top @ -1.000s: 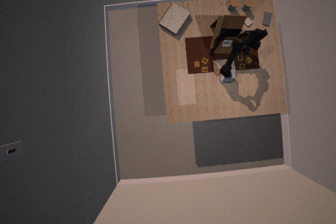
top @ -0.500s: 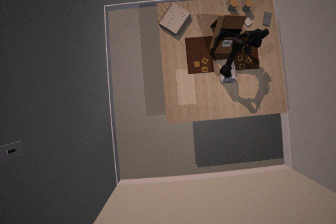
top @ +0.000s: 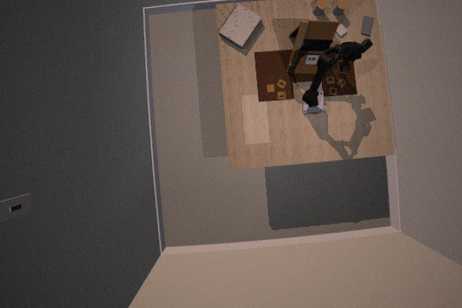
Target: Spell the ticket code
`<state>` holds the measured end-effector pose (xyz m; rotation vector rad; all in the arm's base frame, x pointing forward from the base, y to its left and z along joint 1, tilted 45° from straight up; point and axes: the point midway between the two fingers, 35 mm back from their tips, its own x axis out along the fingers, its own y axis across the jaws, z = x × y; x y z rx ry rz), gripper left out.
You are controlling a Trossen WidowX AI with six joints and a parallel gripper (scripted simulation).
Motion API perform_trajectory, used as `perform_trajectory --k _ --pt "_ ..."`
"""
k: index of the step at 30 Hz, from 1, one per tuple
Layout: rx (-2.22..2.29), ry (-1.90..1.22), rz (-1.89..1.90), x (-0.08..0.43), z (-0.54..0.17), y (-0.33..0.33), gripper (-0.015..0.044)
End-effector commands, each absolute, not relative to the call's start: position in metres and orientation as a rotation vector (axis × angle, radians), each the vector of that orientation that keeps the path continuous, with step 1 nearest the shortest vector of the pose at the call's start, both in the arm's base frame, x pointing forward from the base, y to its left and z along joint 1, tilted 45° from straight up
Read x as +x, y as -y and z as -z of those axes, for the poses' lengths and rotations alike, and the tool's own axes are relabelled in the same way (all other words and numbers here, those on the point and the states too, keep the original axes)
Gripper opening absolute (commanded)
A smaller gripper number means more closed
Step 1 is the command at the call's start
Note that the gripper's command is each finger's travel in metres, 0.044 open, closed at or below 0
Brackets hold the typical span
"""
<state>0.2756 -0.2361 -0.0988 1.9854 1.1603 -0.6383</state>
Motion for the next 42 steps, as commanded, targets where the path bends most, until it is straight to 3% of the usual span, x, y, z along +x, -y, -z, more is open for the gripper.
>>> perform_trajectory --k 1,42 --pt "1.914 -1.112 0.547 0.277 0.094 0.238 0.0" --pt "0.81 -0.519 -0.046 0.28 0.006 0.277 0.0"
